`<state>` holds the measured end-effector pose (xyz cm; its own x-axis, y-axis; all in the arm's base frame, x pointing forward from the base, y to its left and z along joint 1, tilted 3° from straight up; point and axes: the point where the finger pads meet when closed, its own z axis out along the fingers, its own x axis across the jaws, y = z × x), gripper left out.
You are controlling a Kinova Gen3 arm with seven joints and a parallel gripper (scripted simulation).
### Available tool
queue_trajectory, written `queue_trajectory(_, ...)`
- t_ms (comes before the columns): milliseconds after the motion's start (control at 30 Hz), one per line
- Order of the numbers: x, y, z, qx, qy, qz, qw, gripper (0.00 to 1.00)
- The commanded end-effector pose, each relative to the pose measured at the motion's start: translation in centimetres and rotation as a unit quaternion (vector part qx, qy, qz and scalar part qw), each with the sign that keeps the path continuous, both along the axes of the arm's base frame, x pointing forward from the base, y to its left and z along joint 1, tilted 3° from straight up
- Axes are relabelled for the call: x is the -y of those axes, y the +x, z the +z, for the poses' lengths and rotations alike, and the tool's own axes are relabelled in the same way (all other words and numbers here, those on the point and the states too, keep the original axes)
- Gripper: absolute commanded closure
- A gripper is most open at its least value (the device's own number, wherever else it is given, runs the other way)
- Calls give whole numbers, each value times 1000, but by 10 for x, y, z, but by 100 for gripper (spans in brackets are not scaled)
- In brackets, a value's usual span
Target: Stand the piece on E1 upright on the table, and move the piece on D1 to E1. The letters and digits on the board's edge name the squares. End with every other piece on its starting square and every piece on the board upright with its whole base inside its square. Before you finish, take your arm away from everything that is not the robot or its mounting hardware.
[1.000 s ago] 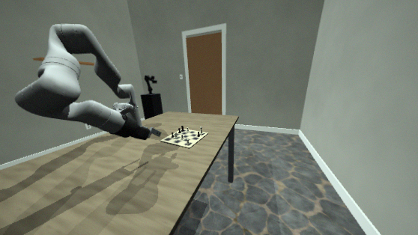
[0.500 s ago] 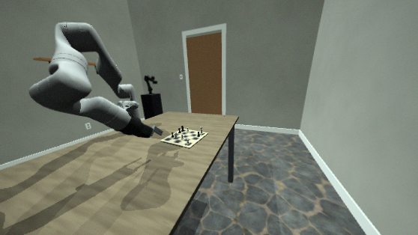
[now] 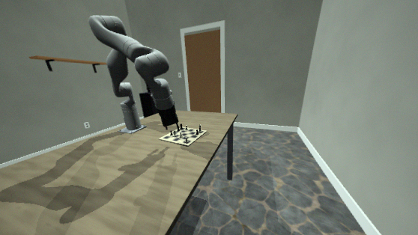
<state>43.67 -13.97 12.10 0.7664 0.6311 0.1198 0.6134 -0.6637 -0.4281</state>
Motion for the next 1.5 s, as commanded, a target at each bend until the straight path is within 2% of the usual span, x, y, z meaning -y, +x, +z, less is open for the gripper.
queue_trajectory(0, -39, 20, 7, 35, -34, 105, 993, 0)
queue_trajectory(33, -51, 25, 8, 48, -47, 147, 987, 0)
queue_trajectory(67, -51, 25, 8, 48, -47, 147, 987, 0)
queue_trajectory(133, -74, 37, 12, 73, -70, 228, 968, 0)
queue_trajectory(167, -74, 37, 12, 73, -70, 228, 968, 0)
queue_trajectory(200, -86, 42, 14, 85, -80, 267, 957, 0)
queue_trajectory(267, -86, 42, 14, 85, -80, 267, 957, 0)
queue_trajectory(400, -131, 63, 25, 130, -114, 400, 900, 0)
queue_trajectory(433, -135, 62, 25, 132, -108, 397, 902, 0)
queue_trajectory(567, -171, 75, 36, 164, -129, 486, 849, 0)
queue_trajectory(700, -192, 82, 42, 181, -139, 530, 817, 0)
queue_trajectory(767, -196, 83, 43, 184, -141, 538, 811, 0)
queue_trajectory(1467, -197, 83, 44, 185, -141, 540, 809, 0)
